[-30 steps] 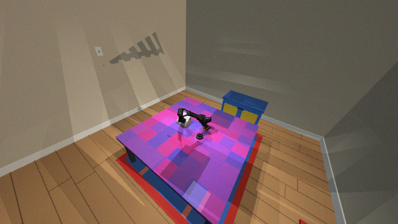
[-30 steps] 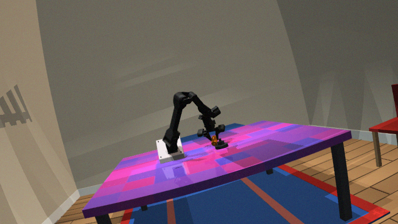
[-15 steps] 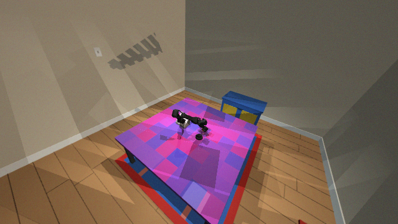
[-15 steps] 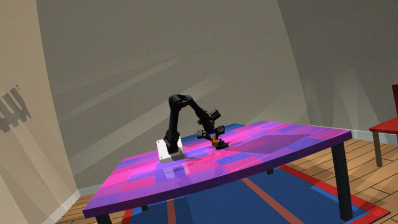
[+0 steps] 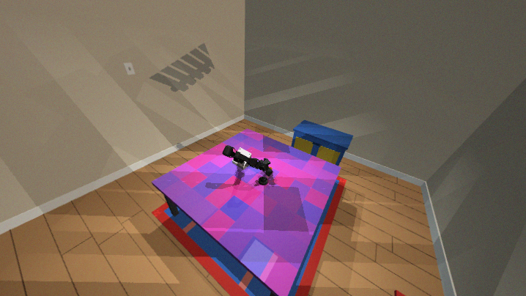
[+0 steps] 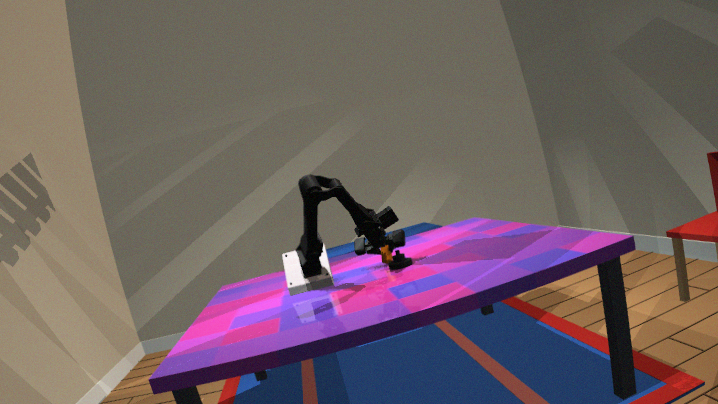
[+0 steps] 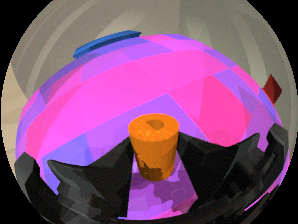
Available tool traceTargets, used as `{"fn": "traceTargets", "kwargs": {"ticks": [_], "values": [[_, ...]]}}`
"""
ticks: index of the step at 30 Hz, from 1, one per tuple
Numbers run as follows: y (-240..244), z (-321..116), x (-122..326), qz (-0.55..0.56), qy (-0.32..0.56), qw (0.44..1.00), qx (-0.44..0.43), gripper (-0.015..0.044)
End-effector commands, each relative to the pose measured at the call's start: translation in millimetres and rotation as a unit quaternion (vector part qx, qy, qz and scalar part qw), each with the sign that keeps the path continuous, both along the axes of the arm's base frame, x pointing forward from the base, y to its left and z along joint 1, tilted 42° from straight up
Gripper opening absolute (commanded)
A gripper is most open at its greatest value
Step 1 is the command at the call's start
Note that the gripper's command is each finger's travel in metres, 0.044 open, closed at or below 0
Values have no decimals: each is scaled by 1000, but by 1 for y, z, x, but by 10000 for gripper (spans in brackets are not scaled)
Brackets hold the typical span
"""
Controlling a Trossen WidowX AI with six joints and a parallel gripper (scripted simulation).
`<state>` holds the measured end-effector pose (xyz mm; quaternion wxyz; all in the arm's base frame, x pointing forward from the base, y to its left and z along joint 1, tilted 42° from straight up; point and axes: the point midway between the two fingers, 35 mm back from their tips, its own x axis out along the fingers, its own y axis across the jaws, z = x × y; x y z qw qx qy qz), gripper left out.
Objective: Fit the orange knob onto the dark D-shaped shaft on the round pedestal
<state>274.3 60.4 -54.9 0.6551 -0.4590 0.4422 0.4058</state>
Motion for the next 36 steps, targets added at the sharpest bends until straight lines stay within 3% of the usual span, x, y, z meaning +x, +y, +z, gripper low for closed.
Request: {"fn": "traceTargets", "kwargs": {"ticks": [1,8,11,35,36], "values": [[-4,2,-3,12,-11,999,35,179],[-4,3,-3,7,-6,1000,18,179],[-4,2,-2,11,-9,999,31,258],[-4,2,-2,11,-9,999,31,260],[-4,2,-2,11,-9,999,31,286]]}}
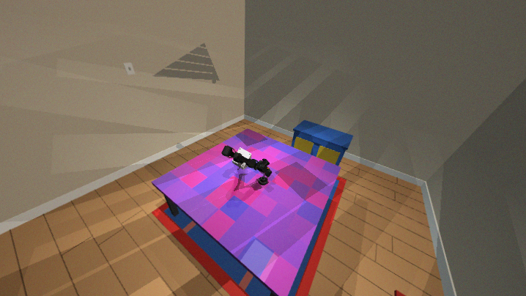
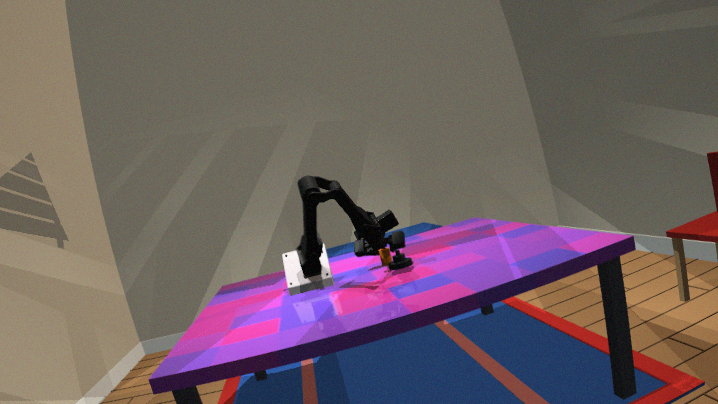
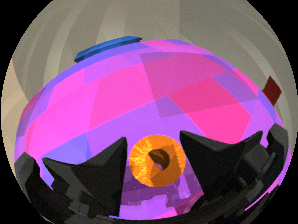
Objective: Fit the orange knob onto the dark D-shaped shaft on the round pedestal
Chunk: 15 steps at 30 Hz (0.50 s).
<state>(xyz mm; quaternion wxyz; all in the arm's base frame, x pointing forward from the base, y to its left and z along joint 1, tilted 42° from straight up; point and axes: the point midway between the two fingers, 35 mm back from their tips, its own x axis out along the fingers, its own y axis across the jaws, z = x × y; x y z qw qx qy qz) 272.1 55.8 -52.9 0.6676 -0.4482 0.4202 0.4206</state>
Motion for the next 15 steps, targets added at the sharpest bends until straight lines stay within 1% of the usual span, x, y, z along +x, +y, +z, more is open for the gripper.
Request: {"fn": "traceTargets", "kwargs": {"ticks": [1,6,15], "values": [[1,0,0,1,-1,1000,3,312],[1,0,0,1,-1,1000,3,440],[3,2,1,1,-1,1000,3,440]]}}
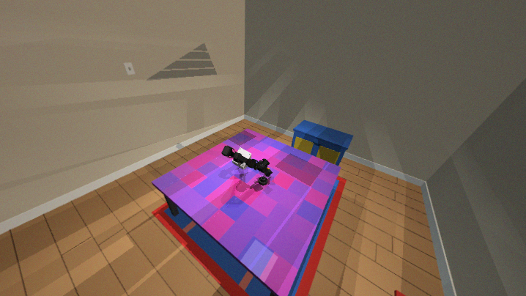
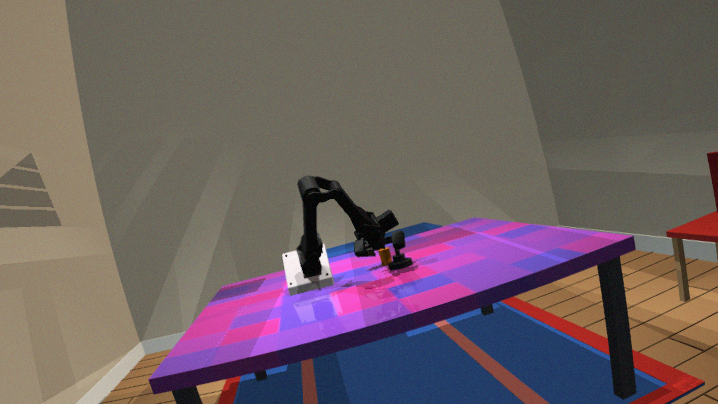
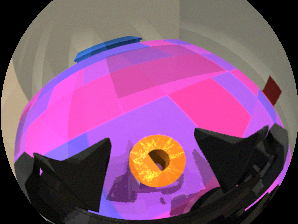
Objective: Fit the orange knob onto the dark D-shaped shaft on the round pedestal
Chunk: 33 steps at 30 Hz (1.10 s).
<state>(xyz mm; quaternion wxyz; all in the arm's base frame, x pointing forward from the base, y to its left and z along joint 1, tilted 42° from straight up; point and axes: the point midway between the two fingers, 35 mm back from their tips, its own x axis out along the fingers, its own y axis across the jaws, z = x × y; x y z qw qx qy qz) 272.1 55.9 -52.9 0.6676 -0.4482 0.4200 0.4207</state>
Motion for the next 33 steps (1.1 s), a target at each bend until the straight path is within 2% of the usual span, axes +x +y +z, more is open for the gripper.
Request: {"fn": "traceTargets", "kwargs": {"ticks": [1,6,13,20,27,33], "values": [[8,7,2,1,0,1000,2,440],[53,58,-1,0,0,1000,2,440],[55,58,-2,-9,15,1000,-13,440],[58,52,-6,-85,120,968,-201,440],[69,71,-3,-113,116,898,-410,440],[71,74,-2,-112,110,890,-428,440]]}}
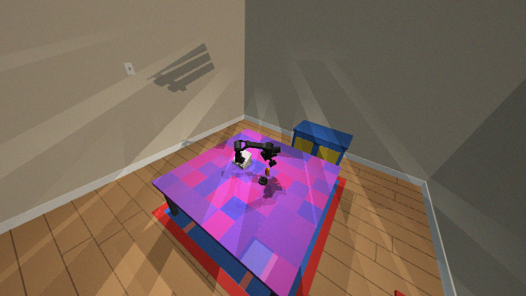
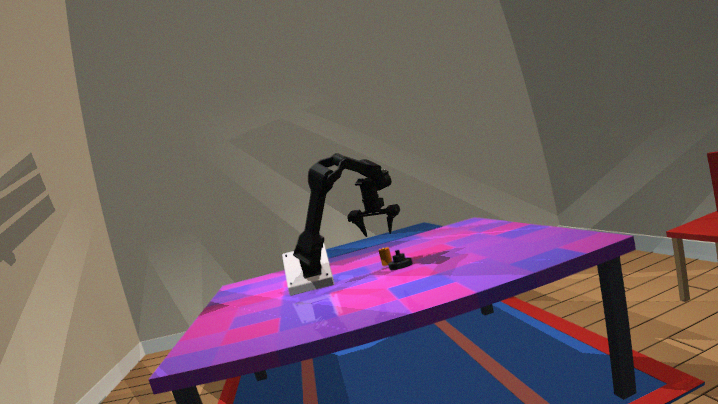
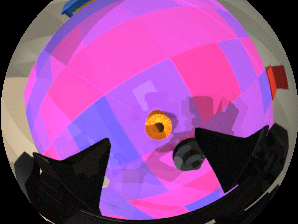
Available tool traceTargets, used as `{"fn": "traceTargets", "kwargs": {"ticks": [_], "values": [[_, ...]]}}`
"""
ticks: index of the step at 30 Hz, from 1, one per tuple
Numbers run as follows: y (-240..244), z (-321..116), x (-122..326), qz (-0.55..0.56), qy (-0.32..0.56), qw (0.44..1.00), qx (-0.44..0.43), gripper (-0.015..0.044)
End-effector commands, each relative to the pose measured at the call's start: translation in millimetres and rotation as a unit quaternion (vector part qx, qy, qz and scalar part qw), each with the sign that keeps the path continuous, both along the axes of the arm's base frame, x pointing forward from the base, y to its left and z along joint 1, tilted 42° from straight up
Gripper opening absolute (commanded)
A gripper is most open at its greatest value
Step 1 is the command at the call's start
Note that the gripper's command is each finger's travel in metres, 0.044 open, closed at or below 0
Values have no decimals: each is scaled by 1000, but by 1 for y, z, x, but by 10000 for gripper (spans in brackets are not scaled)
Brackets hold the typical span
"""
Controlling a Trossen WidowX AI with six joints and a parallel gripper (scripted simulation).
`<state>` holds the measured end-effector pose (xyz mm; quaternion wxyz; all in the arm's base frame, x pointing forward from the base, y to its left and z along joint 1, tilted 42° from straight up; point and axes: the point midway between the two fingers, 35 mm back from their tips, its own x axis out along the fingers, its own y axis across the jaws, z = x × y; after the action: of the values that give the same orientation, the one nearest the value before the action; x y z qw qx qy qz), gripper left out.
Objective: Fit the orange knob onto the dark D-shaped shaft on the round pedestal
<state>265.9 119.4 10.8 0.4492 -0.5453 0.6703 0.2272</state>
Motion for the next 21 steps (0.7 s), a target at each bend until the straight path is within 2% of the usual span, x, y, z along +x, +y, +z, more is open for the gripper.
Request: {"fn": "traceTargets", "kwargs": {"ticks": [1,13,17,21], "values": [[7,10,4,11,-8,996,-87,440],[7,10,4,5,-12,996,-87,440],[7,10,4,-115,-102,985,-84,440],[7,10,4,-259,-209,940,-78,440]]}}
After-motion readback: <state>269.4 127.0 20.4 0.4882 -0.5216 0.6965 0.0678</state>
